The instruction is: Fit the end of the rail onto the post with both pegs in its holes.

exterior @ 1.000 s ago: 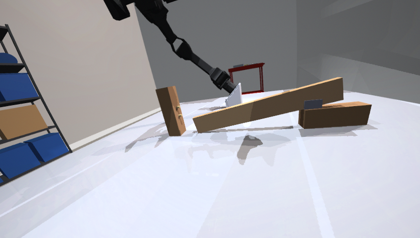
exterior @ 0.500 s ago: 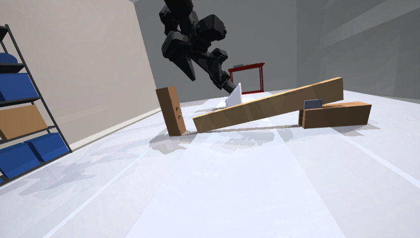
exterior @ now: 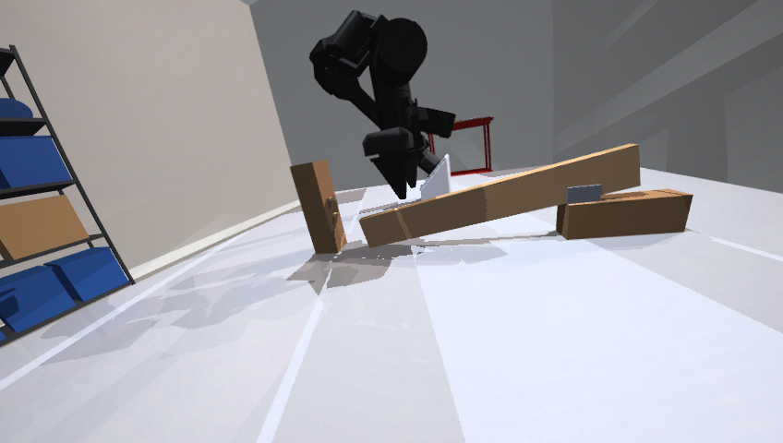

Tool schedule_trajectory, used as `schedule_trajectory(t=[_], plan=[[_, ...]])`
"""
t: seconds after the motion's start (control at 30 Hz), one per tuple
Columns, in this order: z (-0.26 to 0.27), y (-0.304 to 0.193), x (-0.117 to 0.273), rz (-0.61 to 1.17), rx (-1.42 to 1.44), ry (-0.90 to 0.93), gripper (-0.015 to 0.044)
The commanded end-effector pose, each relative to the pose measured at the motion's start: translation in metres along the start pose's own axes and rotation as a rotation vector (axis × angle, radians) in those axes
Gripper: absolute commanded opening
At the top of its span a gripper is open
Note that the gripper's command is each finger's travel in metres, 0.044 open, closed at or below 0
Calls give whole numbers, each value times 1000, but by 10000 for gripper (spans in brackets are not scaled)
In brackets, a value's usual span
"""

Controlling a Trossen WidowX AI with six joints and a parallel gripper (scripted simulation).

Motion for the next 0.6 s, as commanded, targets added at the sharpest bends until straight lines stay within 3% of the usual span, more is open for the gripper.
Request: schedule_trajectory(t=[0.0,0.57], plan=[[0,1,-4,11,16,7,440],[-1,1,-32,10,16,7,440]])
Point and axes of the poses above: the point midway between the two fingers, 35 mm back from their tips, its own x axis back along the fingers, its own z axis across the jaws, y = z × x, the point moved 9 cm from there along x, back along the fingers, and after that the axes turned 4 degrees about -x, right-handed, at the moved point
